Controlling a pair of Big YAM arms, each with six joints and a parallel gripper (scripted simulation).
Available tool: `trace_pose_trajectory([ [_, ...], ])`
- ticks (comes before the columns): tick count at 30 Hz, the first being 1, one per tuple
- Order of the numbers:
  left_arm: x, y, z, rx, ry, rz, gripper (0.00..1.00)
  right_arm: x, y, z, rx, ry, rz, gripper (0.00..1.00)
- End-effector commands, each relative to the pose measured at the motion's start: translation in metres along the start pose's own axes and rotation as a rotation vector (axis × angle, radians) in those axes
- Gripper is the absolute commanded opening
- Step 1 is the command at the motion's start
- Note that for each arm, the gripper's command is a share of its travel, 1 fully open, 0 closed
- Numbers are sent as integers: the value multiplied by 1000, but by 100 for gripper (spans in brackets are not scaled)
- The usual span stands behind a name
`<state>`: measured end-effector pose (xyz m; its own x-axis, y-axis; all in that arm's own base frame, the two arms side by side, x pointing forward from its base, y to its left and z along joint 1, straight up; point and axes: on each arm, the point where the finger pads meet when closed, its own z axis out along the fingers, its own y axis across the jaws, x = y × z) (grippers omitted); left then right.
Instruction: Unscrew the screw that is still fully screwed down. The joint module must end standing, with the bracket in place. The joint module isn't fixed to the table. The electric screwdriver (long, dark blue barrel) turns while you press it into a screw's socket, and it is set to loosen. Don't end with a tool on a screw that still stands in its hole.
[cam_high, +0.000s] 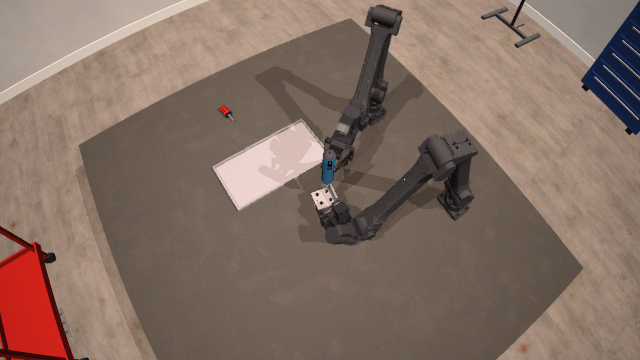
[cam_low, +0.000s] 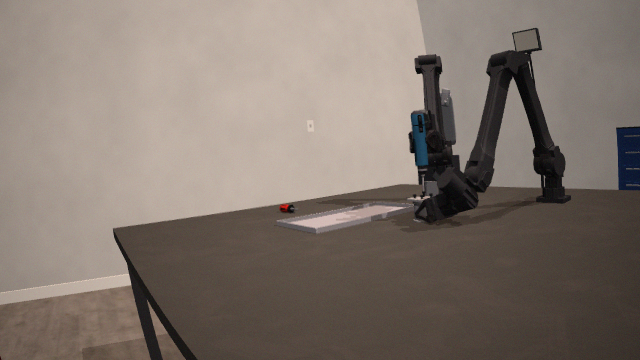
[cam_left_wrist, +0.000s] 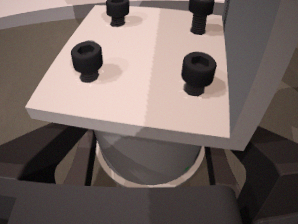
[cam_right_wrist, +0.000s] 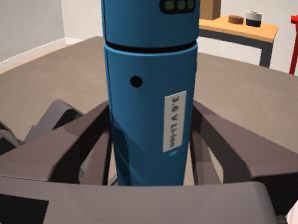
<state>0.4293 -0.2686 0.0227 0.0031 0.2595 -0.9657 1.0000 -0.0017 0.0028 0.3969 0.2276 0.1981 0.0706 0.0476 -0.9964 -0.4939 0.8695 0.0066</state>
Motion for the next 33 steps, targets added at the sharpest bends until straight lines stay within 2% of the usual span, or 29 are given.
trace_pose_trajectory([
  [1,-8,8,0,-7,-7,22,59,-30,7,15,-12,-66,-8,42],
  [4,-8,8,0,-7,-7,22,59,-39,7,14,-12,-97,-7,42],
  [18,-8,8,0,-7,-7,22,59,-35,8,16,-14,-75,-13,42],
  [33,-8,8,0,-7,-7,22,59,-38,8,18,-16,-86,-15,42],
])
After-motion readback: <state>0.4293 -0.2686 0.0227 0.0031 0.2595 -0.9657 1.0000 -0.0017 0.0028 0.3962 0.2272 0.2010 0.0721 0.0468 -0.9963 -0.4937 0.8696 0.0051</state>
